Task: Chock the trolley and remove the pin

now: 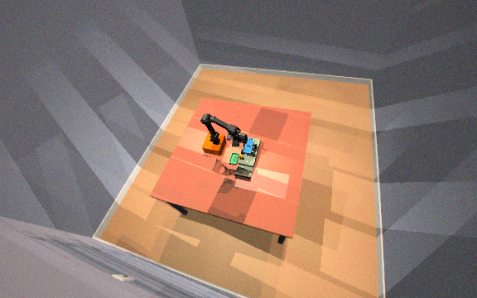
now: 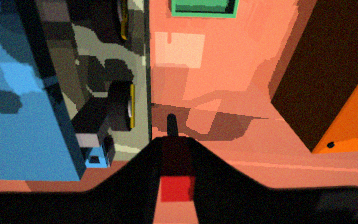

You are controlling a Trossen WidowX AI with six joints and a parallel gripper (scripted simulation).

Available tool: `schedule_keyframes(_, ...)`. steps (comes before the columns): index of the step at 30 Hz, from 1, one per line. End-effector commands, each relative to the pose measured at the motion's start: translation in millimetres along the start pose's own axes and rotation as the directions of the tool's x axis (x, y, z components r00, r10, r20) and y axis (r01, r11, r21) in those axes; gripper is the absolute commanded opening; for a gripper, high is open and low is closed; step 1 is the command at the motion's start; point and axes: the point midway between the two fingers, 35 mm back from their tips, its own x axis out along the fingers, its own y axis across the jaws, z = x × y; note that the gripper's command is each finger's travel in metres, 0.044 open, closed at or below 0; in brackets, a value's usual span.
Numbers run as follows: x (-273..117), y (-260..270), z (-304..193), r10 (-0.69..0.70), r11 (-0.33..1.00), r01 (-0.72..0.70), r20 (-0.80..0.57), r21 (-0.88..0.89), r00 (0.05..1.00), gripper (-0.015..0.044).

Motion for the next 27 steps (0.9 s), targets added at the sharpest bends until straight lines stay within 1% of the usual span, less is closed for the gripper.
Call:
schedule_keyframes(1,-1.8,-0.5,15.4,-0.002,1.000,0.002,0.004,-0.002,1.000,0.0000)
schedule_keyframes(24,-12.6,-4.8,107.8,-0.003,1.000,0.003,0.013,-0.002,1.000,0.0000)
schedule_keyframes(27,-13.7,-5.0,113.9,-0.003,1.000,0.003,0.014,-0.002,1.000,0.0000)
